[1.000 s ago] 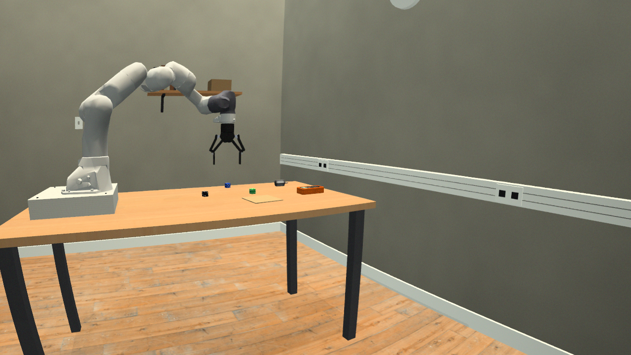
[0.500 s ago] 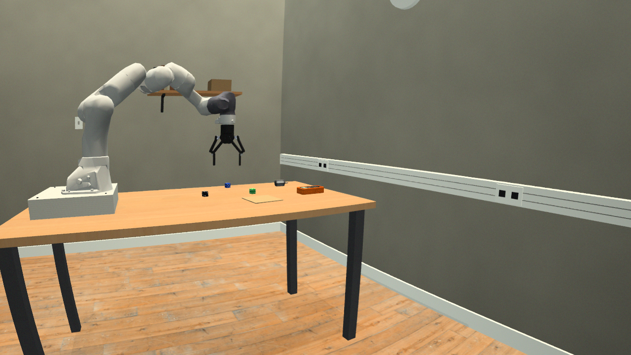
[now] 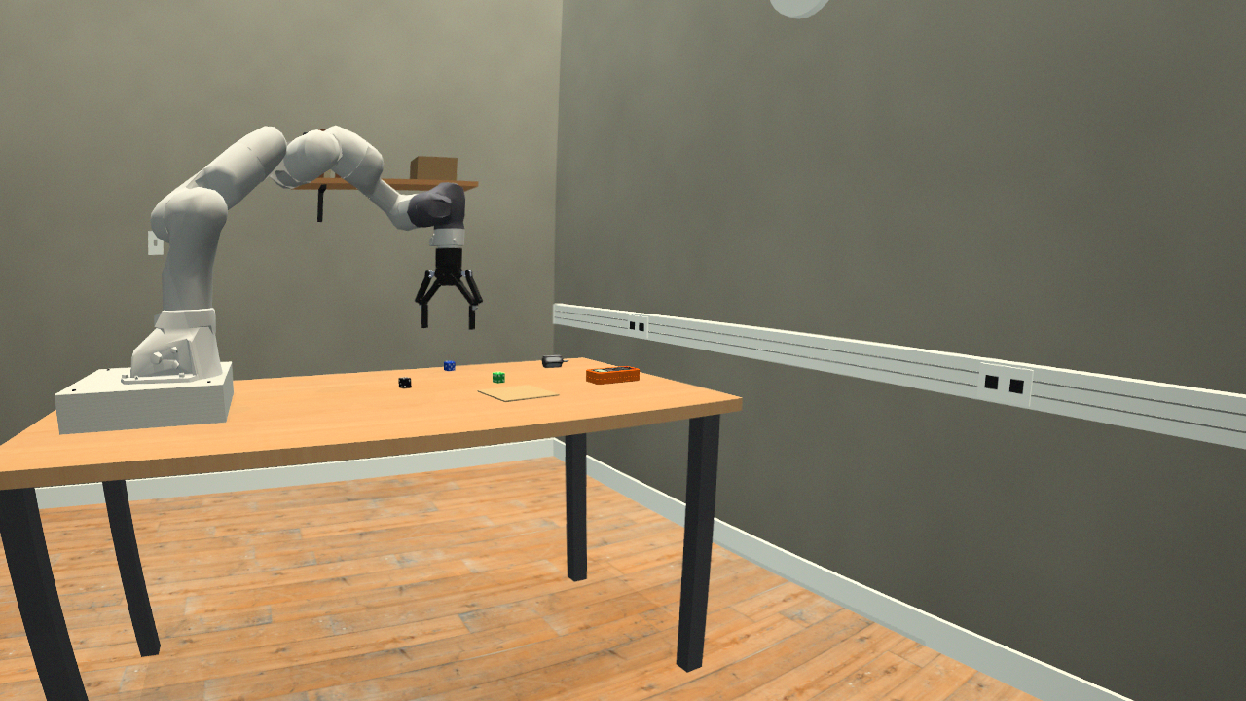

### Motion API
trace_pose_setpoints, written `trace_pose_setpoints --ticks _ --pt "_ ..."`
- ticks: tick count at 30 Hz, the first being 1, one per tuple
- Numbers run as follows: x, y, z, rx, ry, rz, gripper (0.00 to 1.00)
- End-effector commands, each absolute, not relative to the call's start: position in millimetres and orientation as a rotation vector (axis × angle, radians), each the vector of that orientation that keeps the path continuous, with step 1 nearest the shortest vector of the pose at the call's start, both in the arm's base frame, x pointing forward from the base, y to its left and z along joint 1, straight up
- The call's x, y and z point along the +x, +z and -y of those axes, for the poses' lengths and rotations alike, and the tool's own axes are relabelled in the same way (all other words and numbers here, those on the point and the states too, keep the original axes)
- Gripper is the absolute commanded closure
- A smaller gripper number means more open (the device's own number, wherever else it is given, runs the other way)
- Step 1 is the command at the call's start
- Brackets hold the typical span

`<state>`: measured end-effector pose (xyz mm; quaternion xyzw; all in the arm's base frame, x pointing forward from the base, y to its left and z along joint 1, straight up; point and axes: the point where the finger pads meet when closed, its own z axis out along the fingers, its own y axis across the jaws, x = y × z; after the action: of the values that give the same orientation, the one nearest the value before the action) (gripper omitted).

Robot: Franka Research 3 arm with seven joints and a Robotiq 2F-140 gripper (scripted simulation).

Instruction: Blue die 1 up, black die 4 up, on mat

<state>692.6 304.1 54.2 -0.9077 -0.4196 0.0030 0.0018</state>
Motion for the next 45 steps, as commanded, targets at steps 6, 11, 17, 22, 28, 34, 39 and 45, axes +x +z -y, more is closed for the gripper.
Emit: trace_pose_setpoints --ticks 6,11,17,22,28,34,39,45 --pt "692.4 50.2 -306.0 -2.996 0.004 0.936 0.00" --pt "692.6 48.8 -305.8 -3.031 0.003 0.817 0.00" --pt "692.8 47.0 -305.5 -3.070 0.002 0.656 0.00" --pt "693.1 45.6 -305.3 -3.096 0.000 0.522 0.00" --pt "693.4 44.2 -305.0 -3.117 -0.002 0.379 0.00" --pt "693.6 43.6 -304.9 -3.124 -0.004 0.314 0.68" --pt "693.6 43.6 -304.9 -3.124 -0.004 0.314 0.68" --pt "693.6 43.6 -304.9 -3.124 -0.004 0.314 0.68"
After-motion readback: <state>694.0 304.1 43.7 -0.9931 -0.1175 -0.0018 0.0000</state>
